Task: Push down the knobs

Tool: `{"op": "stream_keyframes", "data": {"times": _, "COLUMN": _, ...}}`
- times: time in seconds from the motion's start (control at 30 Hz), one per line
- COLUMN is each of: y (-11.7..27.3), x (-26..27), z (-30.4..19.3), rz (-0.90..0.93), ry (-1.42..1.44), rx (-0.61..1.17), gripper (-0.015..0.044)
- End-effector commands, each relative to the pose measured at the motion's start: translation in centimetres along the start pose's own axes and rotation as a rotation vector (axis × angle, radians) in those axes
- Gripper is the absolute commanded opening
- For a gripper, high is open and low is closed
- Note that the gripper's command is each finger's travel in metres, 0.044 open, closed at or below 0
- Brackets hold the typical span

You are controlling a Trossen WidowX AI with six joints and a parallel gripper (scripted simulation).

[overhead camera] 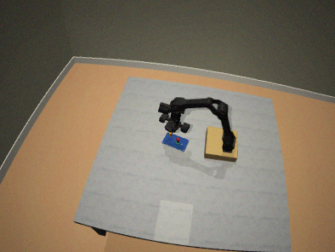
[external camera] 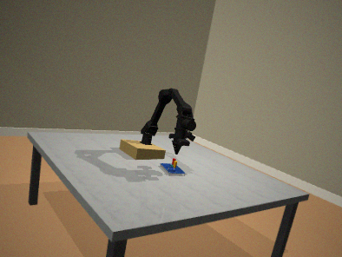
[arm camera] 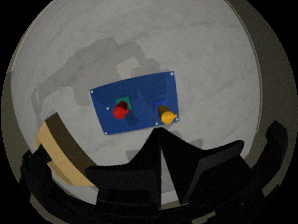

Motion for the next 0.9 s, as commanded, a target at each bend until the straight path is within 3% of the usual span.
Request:
{"op": "stream_keyframes", "data": {"times": 0.0, "y": 0.0, "x": -0.4, "z": -0.1, "rz": 0.005, "ry": 0.148, "rx": -0.002, "gripper": 0.0}}
{"op": "stream_keyframes", "data": {"times": 0.87, "y": 0.7, "x": -1.7, "z": -0.5, "rz": 0.026, "ry": 1.047, "rx": -0.019, "gripper": 0.0}}
Point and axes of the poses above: the point midway between the two fingers, 35 mm back from their tips, its own y axis back along the fingers, its own x axis across the jaws, z = x × y, the point moved 3 cm from there along y, back along the fingers, and after that the axes turned 7 degrees about y, right-handed, at the moved point
